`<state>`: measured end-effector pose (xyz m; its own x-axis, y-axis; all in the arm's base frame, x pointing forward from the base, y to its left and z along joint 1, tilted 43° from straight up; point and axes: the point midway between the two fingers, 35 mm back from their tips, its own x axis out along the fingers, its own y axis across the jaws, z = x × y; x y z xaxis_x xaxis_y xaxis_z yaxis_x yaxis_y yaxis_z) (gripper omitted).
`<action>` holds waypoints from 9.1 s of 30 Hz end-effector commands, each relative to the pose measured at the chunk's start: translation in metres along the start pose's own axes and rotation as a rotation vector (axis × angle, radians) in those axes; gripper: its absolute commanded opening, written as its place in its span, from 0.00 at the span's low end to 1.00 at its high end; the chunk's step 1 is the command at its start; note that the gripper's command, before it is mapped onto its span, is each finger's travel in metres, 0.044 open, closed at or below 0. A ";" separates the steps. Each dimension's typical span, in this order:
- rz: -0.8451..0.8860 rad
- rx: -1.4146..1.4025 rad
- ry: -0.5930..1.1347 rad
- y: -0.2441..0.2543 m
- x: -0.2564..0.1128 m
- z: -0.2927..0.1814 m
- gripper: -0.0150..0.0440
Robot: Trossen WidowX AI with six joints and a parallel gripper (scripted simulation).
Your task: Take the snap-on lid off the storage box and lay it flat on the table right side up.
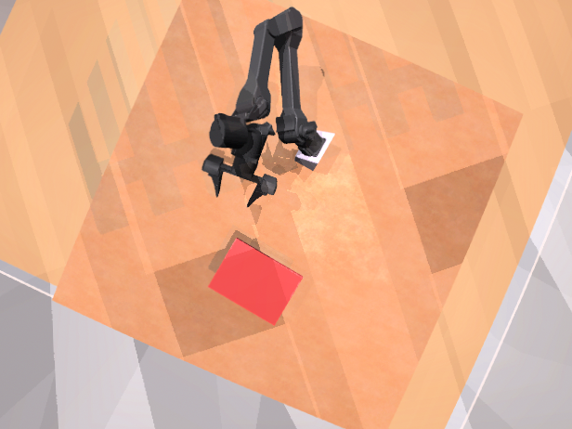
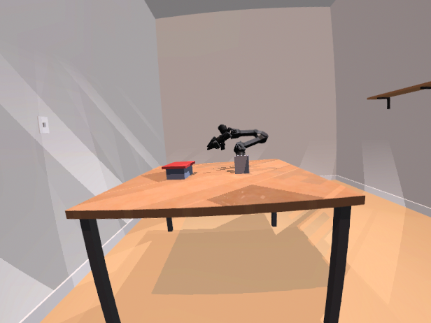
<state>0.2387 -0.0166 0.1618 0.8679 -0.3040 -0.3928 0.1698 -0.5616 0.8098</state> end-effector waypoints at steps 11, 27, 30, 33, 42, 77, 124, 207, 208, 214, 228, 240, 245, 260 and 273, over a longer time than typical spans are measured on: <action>-0.065 -0.329 -0.074 -0.024 0.020 -0.031 0.65; -0.128 -1.032 -0.161 -0.111 0.054 -0.076 0.65; -0.121 -1.188 -0.172 -0.136 0.059 -0.083 0.65; -0.116 -1.260 -0.177 -0.148 0.060 -0.086 0.65; -0.119 -1.255 -0.176 -0.148 0.060 -0.086 0.65; -0.121 -1.258 -0.178 -0.163 0.124 -0.027 0.65; -0.108 -1.256 -0.181 -0.160 0.160 -0.018 0.25; -0.110 -1.261 -0.178 -0.157 0.152 -0.030 0.25; -0.110 -1.261 -0.178 -0.157 0.152 -0.030 0.25; -0.110 -1.261 -0.178 -0.156 0.153 -0.030 0.25; -0.110 -1.261 -0.178 -0.156 0.154 -0.031 0.25; -0.110 -1.261 -0.178 -0.156 0.155 -0.031 0.25; -0.110 -1.261 -0.178 -0.156 0.155 -0.031 0.25; -0.110 -1.261 -0.178 -0.156 0.156 -0.032 0.25; -0.110 -1.261 -0.178 -0.155 0.157 -0.032 0.25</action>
<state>0.3630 0.0481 -0.0113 0.7638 -0.4568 -0.4560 0.6441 0.4928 0.5851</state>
